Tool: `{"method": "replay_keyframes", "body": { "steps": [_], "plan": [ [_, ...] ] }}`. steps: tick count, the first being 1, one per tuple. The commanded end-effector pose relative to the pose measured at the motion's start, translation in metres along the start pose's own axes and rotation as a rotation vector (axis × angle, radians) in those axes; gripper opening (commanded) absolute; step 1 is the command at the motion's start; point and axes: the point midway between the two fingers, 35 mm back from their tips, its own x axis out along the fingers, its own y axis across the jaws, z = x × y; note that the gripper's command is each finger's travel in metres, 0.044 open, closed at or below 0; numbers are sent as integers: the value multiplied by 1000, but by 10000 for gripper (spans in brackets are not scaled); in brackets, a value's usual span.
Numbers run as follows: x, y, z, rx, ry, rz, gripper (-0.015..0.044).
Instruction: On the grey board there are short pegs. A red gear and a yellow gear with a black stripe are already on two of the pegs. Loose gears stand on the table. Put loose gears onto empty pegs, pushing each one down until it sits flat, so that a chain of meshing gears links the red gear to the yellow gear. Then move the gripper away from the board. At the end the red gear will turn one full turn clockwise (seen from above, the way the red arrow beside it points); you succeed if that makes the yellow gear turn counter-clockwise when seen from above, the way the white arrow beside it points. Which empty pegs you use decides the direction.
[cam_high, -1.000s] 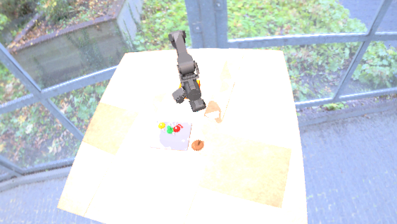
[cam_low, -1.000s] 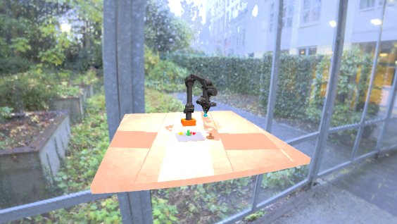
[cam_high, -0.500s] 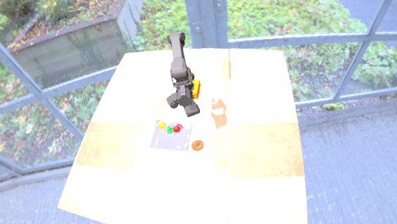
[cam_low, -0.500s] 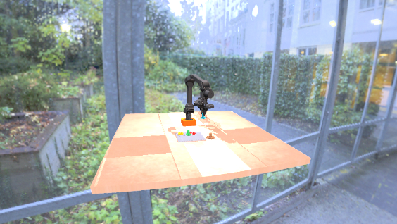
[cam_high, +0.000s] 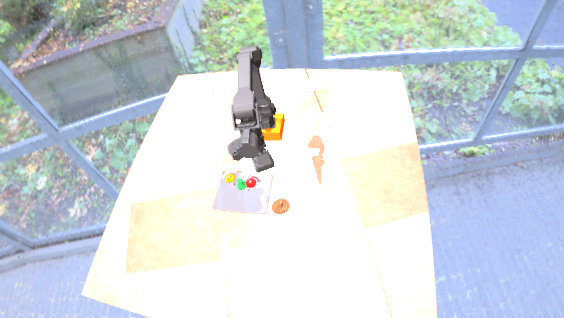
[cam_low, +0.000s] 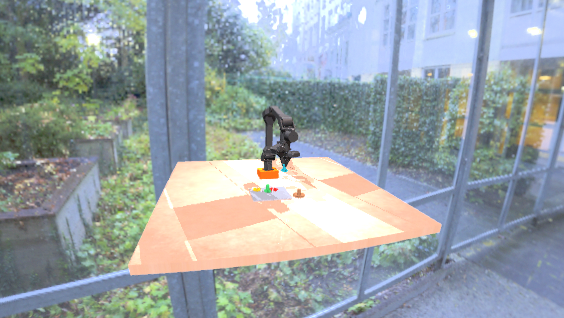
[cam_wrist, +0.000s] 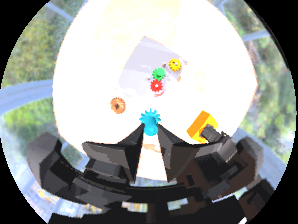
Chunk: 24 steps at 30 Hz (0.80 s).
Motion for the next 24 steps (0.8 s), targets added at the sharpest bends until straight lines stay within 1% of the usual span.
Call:
{"method": "replay_keyframes", "body": {
  "steps": [1,24],
  "plan": [
    [5,-1,11,-1,-3,-5,0],
    [26,-9,63,11,-6,-4,0]
  ]
}}
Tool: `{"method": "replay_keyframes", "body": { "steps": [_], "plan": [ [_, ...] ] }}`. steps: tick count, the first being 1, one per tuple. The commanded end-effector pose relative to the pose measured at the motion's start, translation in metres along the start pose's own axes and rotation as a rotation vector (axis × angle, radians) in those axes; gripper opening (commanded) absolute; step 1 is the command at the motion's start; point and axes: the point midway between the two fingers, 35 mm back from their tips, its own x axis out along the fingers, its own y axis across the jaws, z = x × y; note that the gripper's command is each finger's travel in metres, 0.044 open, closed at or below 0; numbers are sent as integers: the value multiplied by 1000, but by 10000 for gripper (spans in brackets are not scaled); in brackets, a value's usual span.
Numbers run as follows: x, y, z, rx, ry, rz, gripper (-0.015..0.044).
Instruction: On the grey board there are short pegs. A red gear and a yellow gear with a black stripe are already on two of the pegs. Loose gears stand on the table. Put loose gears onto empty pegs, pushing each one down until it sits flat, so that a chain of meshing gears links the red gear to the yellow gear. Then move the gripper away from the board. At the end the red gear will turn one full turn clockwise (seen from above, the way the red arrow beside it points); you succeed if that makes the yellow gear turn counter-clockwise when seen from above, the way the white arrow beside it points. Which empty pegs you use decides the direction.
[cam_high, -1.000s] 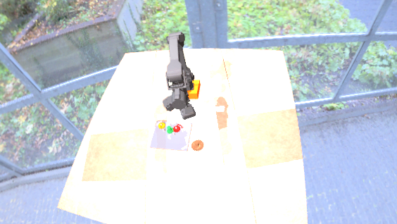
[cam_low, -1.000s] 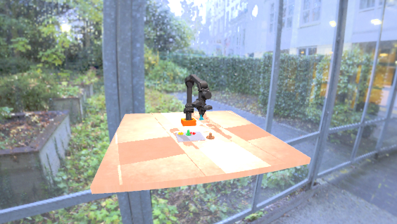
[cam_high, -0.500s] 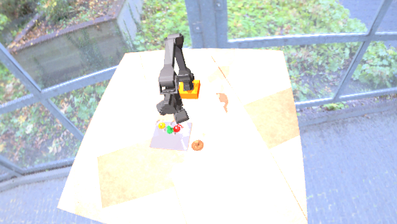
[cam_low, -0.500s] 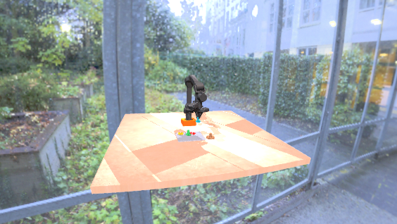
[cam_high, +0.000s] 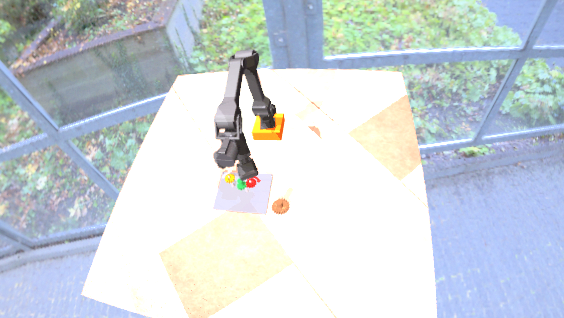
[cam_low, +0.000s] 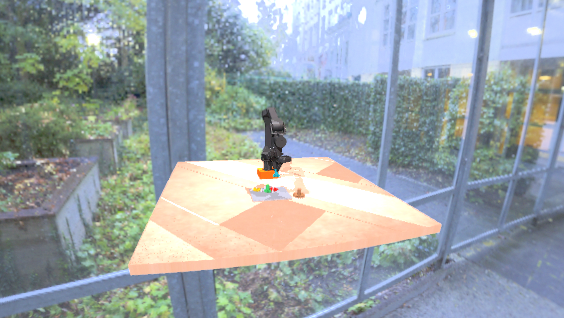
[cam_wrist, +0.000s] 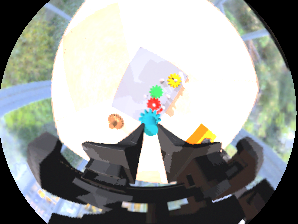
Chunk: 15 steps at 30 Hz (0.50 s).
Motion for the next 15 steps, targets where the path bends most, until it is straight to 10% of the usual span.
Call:
{"method": "replay_keyframes", "body": {
  "steps": [1,15],
  "plan": [
    [5,-3,10,5,-1,-6,0],
    [19,-13,40,3,-3,-8,0]
  ]
}}
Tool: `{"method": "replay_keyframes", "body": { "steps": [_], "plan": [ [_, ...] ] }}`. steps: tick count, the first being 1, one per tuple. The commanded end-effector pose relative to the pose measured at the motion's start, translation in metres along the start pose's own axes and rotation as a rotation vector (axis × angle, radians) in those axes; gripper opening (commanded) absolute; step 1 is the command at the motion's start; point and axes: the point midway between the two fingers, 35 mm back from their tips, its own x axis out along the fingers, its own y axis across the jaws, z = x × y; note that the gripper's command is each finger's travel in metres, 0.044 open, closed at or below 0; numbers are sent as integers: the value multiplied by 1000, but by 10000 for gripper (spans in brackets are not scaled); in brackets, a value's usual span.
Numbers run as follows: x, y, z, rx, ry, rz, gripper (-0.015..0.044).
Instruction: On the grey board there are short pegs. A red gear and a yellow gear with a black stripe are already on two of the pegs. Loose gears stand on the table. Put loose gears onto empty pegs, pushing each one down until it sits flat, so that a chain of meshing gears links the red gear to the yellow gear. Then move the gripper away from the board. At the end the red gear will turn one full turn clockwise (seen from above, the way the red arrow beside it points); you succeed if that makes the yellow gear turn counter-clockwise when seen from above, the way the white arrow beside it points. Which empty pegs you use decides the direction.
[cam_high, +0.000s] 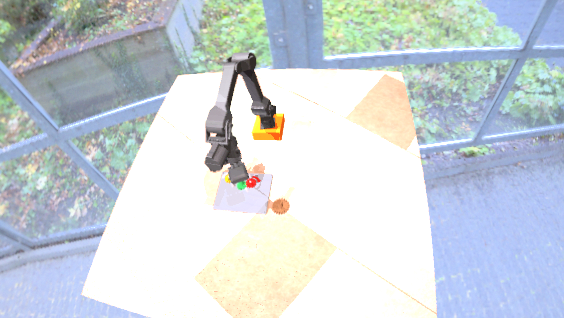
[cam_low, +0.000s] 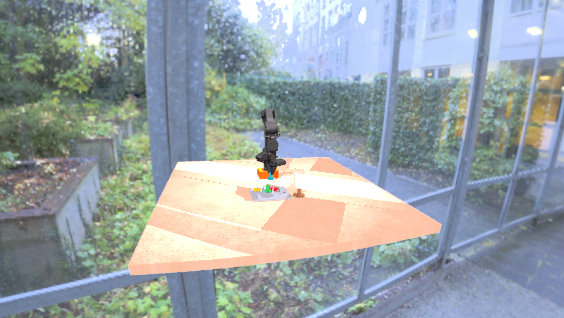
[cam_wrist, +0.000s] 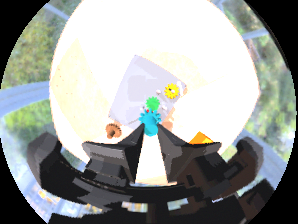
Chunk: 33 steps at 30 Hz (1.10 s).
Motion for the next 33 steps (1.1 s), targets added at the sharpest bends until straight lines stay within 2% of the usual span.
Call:
{"method": "replay_keyframes", "body": {
  "steps": [1,17,26,33],
  "plan": [
    [6,-5,11,-4,-2,-7,0],
    [21,-22,46,-17,-5,-13,0],
    [18,-23,48,-13,-5,-13,0],
    [18,-23,48,119,-6,-13,0]
  ]
}}
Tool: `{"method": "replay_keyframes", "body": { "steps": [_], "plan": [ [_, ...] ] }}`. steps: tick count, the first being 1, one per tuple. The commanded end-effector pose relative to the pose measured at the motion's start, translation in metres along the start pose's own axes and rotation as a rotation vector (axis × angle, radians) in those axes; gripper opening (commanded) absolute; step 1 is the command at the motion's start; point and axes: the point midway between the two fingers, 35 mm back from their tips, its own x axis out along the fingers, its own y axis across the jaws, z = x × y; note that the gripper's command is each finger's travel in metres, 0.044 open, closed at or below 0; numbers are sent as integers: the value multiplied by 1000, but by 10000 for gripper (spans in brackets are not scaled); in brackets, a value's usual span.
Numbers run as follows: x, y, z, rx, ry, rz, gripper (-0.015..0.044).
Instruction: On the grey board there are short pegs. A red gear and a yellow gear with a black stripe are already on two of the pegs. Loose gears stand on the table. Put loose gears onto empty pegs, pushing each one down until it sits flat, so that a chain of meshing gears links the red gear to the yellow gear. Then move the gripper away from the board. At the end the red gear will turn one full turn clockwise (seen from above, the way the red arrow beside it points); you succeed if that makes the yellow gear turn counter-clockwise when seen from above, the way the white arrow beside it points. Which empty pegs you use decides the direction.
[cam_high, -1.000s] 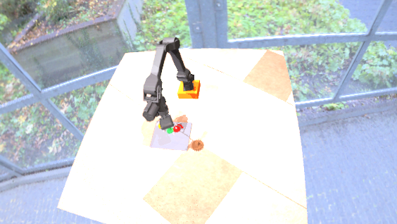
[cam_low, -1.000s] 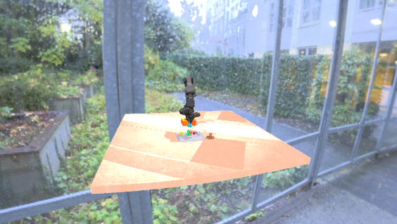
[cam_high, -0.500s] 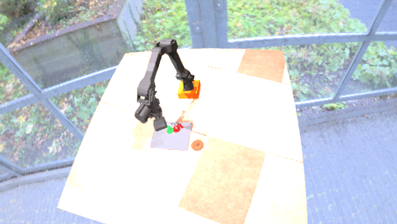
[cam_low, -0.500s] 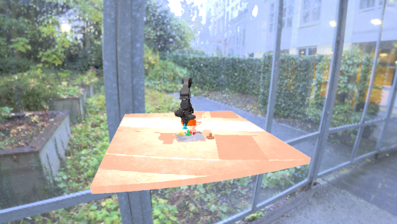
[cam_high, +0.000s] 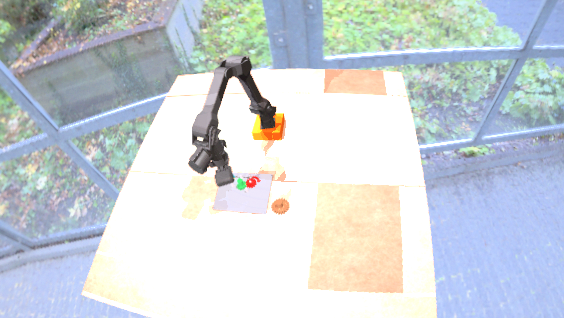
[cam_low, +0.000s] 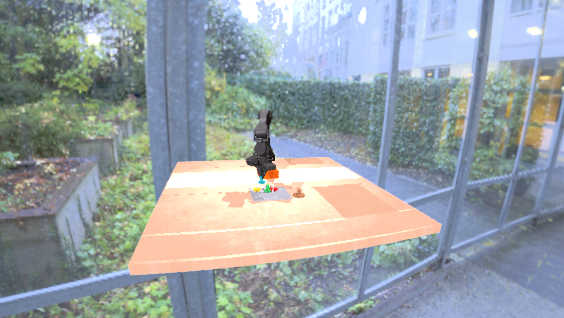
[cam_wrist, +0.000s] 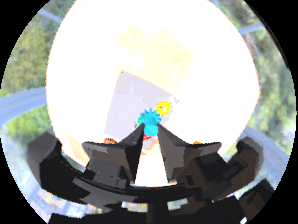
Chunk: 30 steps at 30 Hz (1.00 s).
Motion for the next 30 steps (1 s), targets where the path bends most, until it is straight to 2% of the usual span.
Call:
{"method": "replay_keyframes", "body": {
  "steps": [1,13,24,30],
  "plan": [
    [0,-1,1,96,-2,-4,0],
    [0,-1,1,401,-2,-3,0],
    [1,-1,1,407,-2,-3,0],
    [7,-1,0,319,-2,-3,0]
  ]
}}
